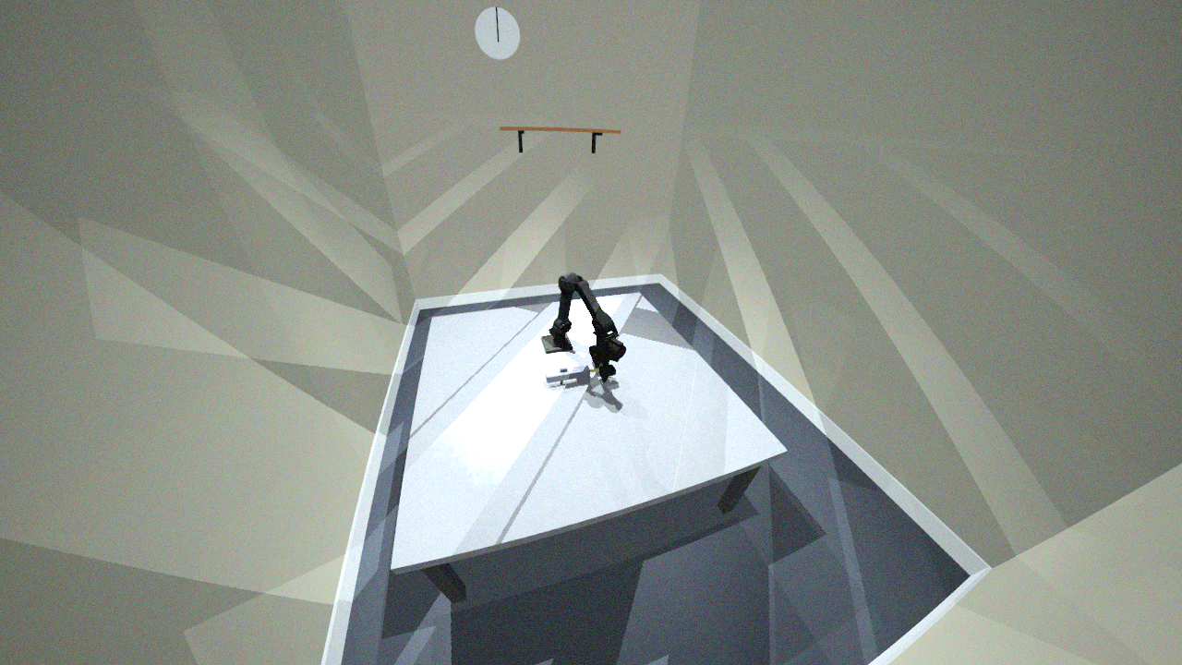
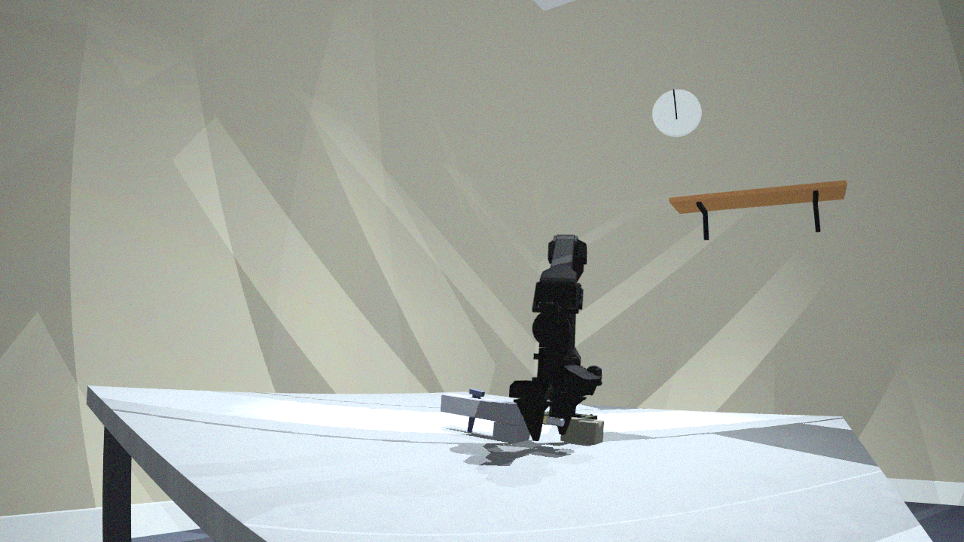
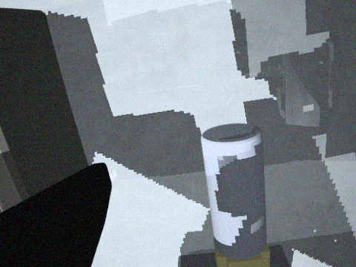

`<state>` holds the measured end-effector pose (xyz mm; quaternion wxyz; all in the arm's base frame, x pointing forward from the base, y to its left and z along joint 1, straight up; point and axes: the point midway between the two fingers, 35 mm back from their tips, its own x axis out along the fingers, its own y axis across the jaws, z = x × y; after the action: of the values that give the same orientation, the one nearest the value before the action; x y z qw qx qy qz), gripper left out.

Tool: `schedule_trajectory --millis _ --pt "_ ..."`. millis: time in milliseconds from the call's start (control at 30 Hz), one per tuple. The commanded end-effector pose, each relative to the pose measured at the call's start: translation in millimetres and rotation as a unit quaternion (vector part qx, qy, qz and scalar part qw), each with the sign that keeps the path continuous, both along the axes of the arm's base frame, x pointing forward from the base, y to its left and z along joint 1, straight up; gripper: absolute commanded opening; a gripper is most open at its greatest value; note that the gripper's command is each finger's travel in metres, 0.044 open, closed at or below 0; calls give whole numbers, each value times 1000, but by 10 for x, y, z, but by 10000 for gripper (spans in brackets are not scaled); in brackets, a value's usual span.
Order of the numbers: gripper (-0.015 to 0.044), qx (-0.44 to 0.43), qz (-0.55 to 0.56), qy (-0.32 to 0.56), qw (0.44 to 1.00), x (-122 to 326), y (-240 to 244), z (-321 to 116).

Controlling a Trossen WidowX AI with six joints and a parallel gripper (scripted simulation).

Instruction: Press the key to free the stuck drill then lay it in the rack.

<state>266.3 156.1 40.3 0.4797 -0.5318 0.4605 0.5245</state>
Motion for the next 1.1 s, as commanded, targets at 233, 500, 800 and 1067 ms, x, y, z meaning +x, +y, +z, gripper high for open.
schedule_trajectory --millis 233,500,800,1067 --pt "440 0 2 2 1000 -13 -50 -33" --pt "256 0 0 0 1000 1 -36 -17" --pt "40 0 0 0 1000 1 -36 -17" --pt "0 0 2 2 1000 -13 -40 -3"
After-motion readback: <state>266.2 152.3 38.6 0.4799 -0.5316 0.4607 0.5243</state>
